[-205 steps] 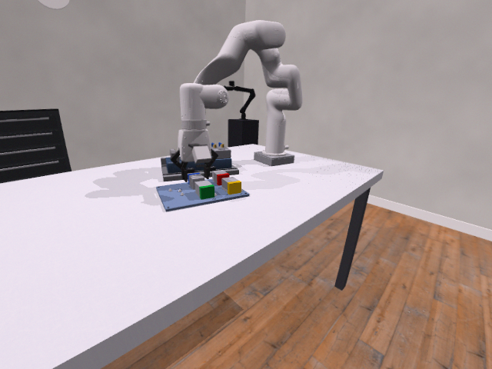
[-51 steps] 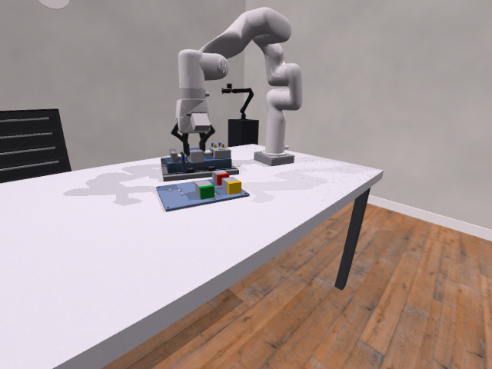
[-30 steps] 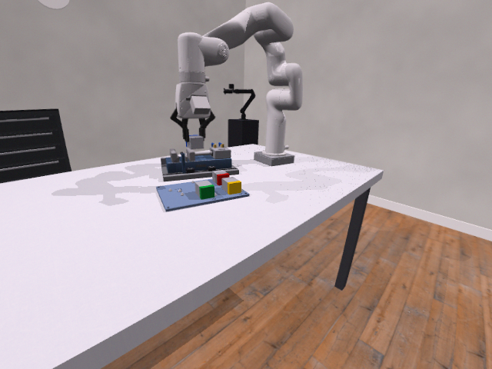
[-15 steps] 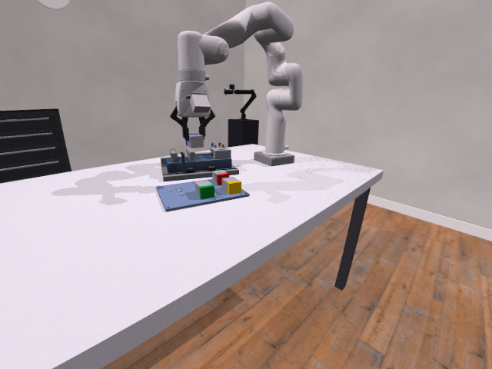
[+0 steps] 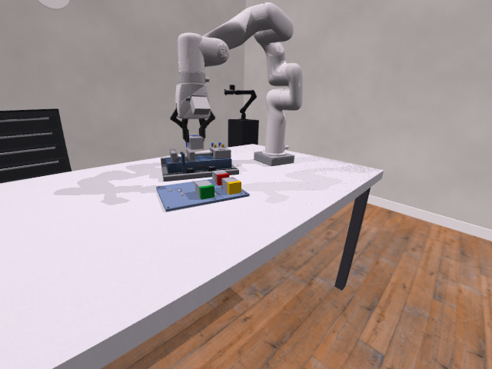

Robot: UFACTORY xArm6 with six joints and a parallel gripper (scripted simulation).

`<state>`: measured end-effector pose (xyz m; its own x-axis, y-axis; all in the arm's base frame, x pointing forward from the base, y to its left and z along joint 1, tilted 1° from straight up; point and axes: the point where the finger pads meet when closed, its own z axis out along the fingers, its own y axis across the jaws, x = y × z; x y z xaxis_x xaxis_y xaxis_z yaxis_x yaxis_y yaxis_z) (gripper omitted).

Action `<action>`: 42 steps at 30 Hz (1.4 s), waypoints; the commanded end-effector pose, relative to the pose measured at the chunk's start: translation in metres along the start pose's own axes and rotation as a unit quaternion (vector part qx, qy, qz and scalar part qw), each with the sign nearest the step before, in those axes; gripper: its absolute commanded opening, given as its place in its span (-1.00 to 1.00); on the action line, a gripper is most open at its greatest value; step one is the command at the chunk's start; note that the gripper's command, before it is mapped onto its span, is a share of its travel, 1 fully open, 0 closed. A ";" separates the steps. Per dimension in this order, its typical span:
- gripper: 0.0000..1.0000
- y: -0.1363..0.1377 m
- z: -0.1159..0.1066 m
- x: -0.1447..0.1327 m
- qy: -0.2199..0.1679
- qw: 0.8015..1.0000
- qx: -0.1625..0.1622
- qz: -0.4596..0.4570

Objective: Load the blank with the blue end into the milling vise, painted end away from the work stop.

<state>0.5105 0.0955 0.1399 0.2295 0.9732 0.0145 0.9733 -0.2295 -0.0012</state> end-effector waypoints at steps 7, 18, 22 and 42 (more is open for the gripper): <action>-1.00 0.001 0.000 0.001 0.001 1.000 -0.003 0.000; -1.00 0.002 0.001 0.001 0.001 1.000 -0.003 0.000; -1.00 0.002 0.001 0.001 0.001 1.000 -0.003 0.000; -1.00 0.002 0.004 0.001 0.001 0.999 -0.002 0.039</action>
<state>0.5107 0.0956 0.1348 0.2630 0.9647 0.0151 0.9648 -0.2630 -0.0016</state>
